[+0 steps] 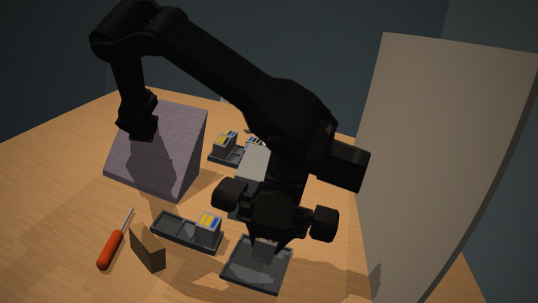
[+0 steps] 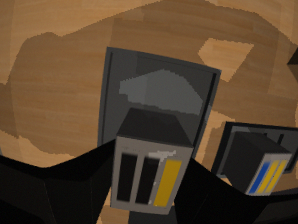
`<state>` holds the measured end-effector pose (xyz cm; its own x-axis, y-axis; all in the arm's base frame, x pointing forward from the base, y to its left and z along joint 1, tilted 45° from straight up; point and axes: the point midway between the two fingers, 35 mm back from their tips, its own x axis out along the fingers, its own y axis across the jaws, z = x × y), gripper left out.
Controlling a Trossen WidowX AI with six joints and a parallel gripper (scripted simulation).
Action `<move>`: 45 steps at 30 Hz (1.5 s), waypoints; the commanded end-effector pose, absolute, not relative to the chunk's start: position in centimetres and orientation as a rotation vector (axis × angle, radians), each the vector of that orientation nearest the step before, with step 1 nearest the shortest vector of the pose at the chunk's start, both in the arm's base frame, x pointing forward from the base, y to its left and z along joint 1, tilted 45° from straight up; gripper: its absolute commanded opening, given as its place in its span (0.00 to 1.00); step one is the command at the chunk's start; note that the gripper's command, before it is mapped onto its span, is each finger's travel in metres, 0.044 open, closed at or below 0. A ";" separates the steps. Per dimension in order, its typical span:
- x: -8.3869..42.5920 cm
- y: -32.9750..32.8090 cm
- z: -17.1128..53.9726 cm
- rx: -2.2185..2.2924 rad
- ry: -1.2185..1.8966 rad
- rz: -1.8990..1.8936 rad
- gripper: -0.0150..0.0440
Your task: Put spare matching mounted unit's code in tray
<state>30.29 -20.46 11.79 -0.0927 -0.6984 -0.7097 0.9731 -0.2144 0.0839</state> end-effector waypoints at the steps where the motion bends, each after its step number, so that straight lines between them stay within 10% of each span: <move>1: 30.1 -20.8 11.4 0.754 0.499 -1.648 0.25; 16: 29.8 -21.6 10.6 0.751 0.497 -1.649 0.25; 33: 29.9 -21.4 10.9 0.753 0.490 -1.650 1.00; 45: 30.8 -13.9 18.3 0.754 0.501 -1.648 1.00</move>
<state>30.93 -16.32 15.55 -0.0984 -0.6886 -0.7184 0.9751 -0.2109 0.0685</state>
